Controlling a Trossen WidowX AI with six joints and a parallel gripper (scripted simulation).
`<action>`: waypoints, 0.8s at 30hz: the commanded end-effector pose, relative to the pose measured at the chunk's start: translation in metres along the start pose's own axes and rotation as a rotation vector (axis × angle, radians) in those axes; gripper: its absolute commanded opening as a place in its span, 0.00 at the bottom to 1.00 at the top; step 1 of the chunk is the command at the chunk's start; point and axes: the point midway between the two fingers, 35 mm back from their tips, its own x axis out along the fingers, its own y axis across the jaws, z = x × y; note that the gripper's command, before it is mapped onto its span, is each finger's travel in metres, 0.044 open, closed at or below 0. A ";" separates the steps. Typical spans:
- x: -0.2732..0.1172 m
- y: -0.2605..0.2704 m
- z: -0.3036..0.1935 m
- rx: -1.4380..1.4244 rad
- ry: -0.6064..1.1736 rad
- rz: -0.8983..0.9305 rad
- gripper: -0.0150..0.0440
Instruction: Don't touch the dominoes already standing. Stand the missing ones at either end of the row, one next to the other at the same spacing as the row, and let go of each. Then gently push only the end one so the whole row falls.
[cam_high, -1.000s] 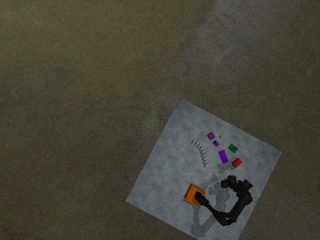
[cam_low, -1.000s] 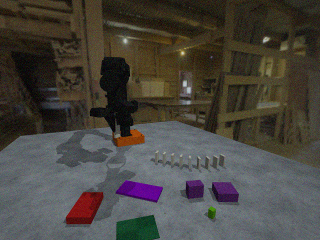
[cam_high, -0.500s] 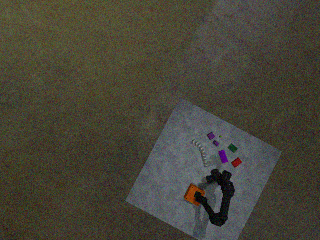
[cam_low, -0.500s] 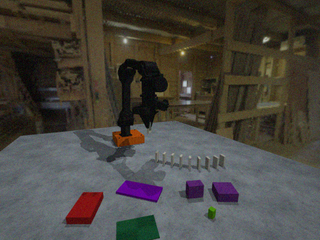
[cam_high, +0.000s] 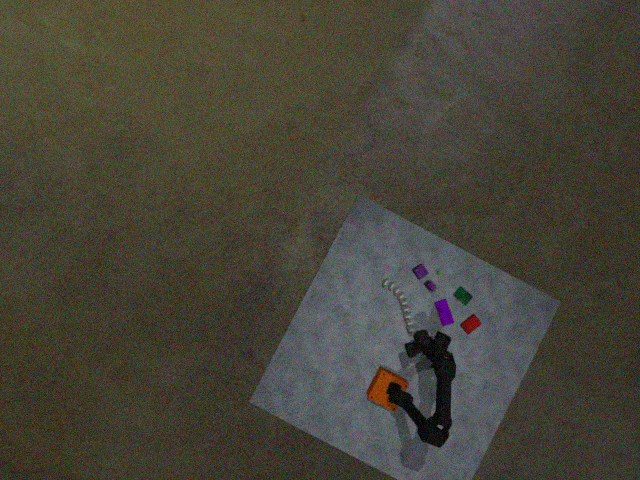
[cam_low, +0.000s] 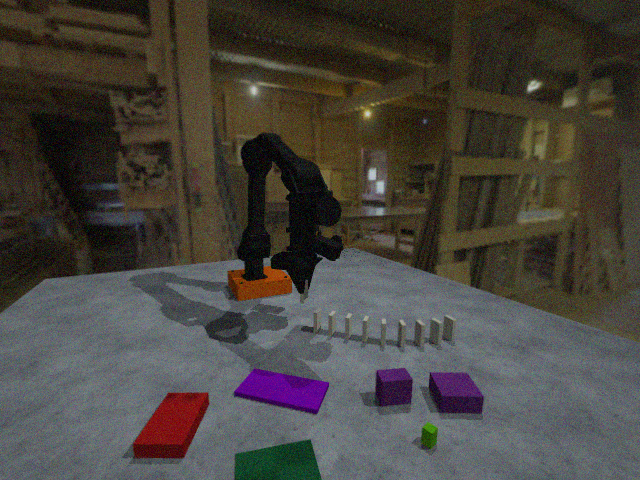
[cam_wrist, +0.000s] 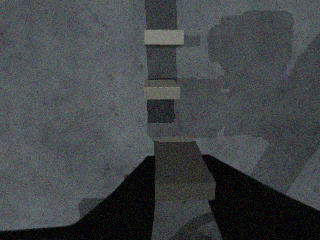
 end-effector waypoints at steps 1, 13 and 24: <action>0.024 0.002 -0.003 0.005 0.014 0.005 0.44; 0.064 0.006 -0.010 0.005 0.014 0.006 0.44; 0.064 0.006 -0.010 0.005 0.014 0.006 0.48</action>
